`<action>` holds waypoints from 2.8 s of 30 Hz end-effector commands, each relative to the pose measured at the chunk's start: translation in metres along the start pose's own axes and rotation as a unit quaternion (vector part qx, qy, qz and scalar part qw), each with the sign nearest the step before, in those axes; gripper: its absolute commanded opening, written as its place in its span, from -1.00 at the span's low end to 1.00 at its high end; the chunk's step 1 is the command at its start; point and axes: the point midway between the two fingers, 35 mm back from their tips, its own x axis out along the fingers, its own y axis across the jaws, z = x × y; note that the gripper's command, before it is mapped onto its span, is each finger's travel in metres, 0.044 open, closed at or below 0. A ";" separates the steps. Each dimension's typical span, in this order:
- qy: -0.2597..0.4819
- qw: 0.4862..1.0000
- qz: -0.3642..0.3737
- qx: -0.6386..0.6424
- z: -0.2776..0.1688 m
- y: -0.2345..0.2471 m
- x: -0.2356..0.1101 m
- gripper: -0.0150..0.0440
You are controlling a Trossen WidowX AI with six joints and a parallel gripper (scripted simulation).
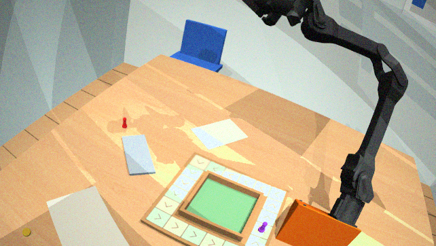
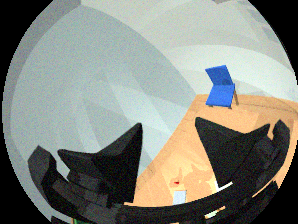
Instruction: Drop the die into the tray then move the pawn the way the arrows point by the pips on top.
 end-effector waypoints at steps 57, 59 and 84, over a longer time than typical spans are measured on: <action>0.670 0.563 0.029 -0.484 -0.508 -0.010 -0.401 0.44; 0.670 0.563 0.029 -0.484 -0.508 -0.010 -0.401 0.44; 0.669 0.563 0.029 -0.484 -0.542 -0.034 -0.397 0.44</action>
